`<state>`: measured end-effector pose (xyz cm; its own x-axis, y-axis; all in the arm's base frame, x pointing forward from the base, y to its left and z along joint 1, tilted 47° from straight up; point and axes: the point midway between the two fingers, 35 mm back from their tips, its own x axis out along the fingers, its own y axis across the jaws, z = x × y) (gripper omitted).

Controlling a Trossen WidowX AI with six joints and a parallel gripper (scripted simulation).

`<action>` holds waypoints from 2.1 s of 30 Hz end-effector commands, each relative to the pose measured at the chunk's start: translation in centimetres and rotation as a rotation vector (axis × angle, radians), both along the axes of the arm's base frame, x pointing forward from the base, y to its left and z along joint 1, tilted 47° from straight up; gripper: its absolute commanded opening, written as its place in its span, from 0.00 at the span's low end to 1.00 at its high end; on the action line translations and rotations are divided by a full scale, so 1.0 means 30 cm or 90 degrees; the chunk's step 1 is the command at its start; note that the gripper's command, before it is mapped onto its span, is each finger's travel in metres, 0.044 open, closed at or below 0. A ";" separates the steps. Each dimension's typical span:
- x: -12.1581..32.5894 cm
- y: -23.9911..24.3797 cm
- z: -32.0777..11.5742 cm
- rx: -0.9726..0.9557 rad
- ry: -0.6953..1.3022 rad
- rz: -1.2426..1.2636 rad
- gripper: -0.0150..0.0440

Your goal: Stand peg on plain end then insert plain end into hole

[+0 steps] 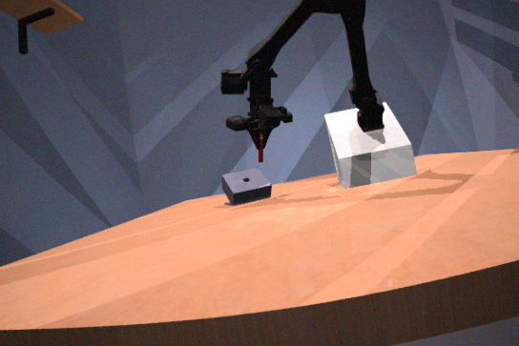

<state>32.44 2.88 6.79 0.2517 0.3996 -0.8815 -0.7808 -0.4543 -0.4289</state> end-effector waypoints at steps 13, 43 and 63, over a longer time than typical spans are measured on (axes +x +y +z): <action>0.104 -0.097 -0.022 -0.053 -0.010 -0.089 0.25; 0.174 -0.079 -0.163 -0.062 -0.013 -0.107 0.25; 0.199 -0.065 -0.221 -0.066 -0.016 -0.107 0.25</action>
<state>38.38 0.78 0.63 0.3346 0.2591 -0.9060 -0.8362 -0.3618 -0.4122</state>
